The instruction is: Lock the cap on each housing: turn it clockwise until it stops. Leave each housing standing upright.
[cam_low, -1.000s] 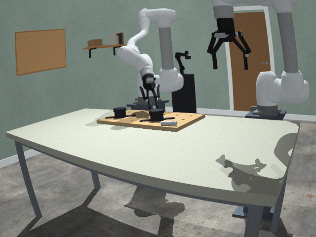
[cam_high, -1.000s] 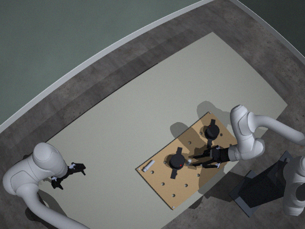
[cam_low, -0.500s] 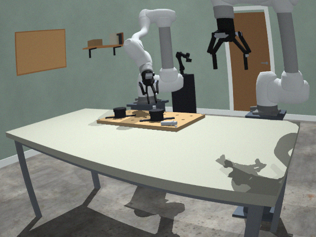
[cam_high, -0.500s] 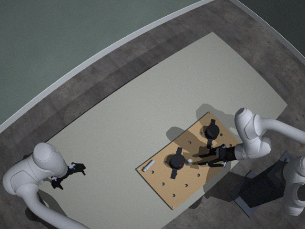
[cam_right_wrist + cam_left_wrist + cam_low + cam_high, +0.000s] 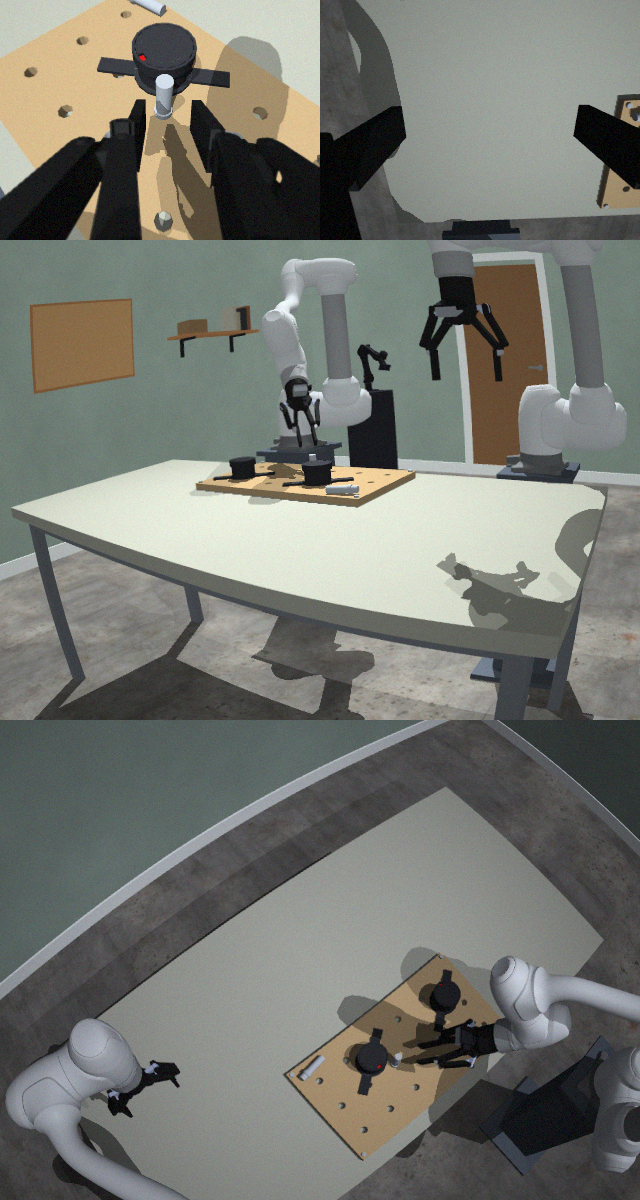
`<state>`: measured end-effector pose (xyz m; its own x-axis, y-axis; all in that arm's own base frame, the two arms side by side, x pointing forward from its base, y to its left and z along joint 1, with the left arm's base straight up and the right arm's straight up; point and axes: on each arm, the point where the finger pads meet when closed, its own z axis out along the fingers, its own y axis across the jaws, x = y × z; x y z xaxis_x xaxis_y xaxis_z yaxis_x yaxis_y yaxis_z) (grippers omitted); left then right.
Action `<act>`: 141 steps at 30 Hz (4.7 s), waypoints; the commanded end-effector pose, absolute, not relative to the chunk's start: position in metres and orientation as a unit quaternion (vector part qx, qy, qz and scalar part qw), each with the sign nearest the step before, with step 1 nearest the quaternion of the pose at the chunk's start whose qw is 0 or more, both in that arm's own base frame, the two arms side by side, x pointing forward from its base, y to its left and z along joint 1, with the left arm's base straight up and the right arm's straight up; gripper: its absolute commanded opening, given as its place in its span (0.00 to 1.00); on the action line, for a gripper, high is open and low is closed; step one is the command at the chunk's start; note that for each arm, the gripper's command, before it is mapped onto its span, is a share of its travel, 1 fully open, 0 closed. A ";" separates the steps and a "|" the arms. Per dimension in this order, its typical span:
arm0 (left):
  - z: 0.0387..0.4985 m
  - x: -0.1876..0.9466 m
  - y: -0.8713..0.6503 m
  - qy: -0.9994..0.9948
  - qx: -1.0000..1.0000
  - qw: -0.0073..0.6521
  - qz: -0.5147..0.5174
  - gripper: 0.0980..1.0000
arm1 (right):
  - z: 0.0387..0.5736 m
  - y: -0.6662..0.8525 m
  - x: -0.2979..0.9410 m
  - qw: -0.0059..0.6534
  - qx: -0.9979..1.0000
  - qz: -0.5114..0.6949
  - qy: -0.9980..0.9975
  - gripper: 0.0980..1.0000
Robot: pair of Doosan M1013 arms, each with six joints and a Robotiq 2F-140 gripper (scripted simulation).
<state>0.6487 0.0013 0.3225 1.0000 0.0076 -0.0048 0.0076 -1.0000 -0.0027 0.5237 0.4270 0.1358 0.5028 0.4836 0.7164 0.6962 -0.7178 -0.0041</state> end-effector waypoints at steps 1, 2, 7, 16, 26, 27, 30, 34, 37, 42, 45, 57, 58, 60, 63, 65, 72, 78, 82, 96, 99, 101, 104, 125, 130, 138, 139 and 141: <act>0.323 0.649 0.001 -0.004 -1.000 0.002 0.002 1.00 | 0.137 0.424 0.524 0.147 -0.856 -0.357 -0.344 0.25; 0.323 0.649 0.001 -0.004 -1.000 0.002 0.002 1.00 | 0.138 0.423 0.524 0.146 -0.857 -0.356 -0.343 0.25; 0.323 0.649 0.001 -0.004 -1.000 0.002 0.002 1.00 | 0.138 0.417 0.524 0.144 -0.860 -0.352 -0.340 0.25; 0.323 0.649 0.001 -0.004 -1.000 0.002 0.002 1.00 | 0.139 0.414 0.524 0.143 -0.863 -0.348 -0.338 0.25; 0.323 0.649 0.001 -0.004 -1.000 0.002 0.002 1.00 | 0.140 0.407 0.525 0.140 -0.867 -0.343 -0.333 0.25; 0.323 0.649 0.001 -0.004 -1.000 0.002 0.002 1.00 | 0.141 0.406 0.526 0.139 -0.868 -0.342 -0.332 0.25; 0.323 0.649 0.001 -0.004 -1.000 0.002 0.002 1.00 | 0.140 0.407 0.525 0.140 -0.867 -0.343 -0.333 0.25; 0.323 0.649 0.001 -0.004 -1.000 0.002 0.002 1.00 | 0.142 0.405 0.526 0.139 -0.869 -0.341 -0.331 0.25; 0.323 0.649 0.001 -0.004 -1.000 0.002 0.002 1.00 | 0.142 0.403 0.526 0.138 -0.870 -0.339 -0.331 0.25; 0.323 0.649 0.001 -0.004 -1.000 0.002 0.002 1.00 | 0.143 0.399 0.527 0.136 -0.873 -0.336 -0.328 0.25; 0.323 0.649 0.001 -0.004 -1.000 0.002 0.002 1.00 | 0.145 0.397 0.528 0.136 -0.874 -0.334 -0.326 0.25; 0.323 0.649 0.001 -0.004 -1.000 0.002 0.002 1.00 | 0.149 0.388 0.530 0.133 -0.879 -0.328 -0.320 0.25; 0.323 0.649 0.001 -0.004 -1.000 0.002 0.002 1.00 | 0.149 0.388 0.530 0.133 -0.879 -0.328 -0.320 0.25; 0.323 0.649 0.001 -0.004 -1.000 0.002 0.002 1.00 | 0.150 0.386 0.531 0.132 -0.880 -0.326 -0.318 0.25; 0.323 0.649 0.001 -0.004 -1.000 0.002 0.002 1.00 | 0.152 0.380 0.533 0.130 -0.884 -0.322 -0.314 0.25; 0.323 0.649 0.001 -0.004 -1.000 0.002 0.002 1.00 | 0.154 0.375 0.534 0.128 -0.887 -0.318 -0.310 0.25; 0.323 0.649 0.001 -0.004 -1.000 0.002 0.002 1.00 | 0.157 0.368 0.536 0.126 -0.891 -0.313 -0.305 0.25; 0.323 0.649 0.001 -0.004 -1.000 0.002 0.002 1.00 | 0.163 0.352 0.541 0.119 -0.900 -0.301 -0.292 0.25; 0.323 0.649 0.001 -0.004 -1.000 0.002 0.002 1.00 | 0.168 0.343 0.544 0.116 -0.905 -0.294 -0.285 0.25; 0.323 0.649 0.001 -0.004 -1.000 0.002 0.002 1.00 | 0.194 0.282 0.563 0.094 -0.935 -0.245 -0.237 0.25; 0.323 0.649 0.001 -0.004 -1.000 0.002 0.002 1.00 | 0.204 0.262 0.570 0.086 -0.944 -0.229 -0.220 0.25; 0.323 0.649 0.001 -0.004 -1.000 0.002 0.002 1.00 | 0.209 0.249 0.574 0.082 -0.949 -0.219 -0.210 0.25; 0.323 0.649 0.001 -0.004 -1.000 0.002 0.002 1.00 | 0.219 0.229 0.580 0.075 -0.957 -0.203 -0.193 0.25; 0.323 0.649 0.001 -0.004 -1.000 0.002 0.002 1.00 | 0.272 0.112 0.617 0.038 -0.989 -0.102 -0.095 0.25; 0.323 0.649 0.001 -0.004 -1.000 0.002 0.002 1.00 | 0.283 0.089 0.624 0.031 -0.993 -0.080 -0.076 0.25; 0.323 0.649 0.001 -0.004 -1.000 0.002 0.002 1.00 | 0.306 0.036 0.640 0.012 -0.999 -0.034 -0.031 0.25; 0.323 0.649 0.001 -0.004 -1.000 0.002 0.002 1.00 | 0.309 0.030 0.642 0.010 -0.999 -0.028 -0.025 0.25; 0.323 0.649 0.001 -0.004 -1.000 0.002 0.002 1.00 | 0.314 0.017 0.646 0.005 -1.000 -0.016 -0.014 0.25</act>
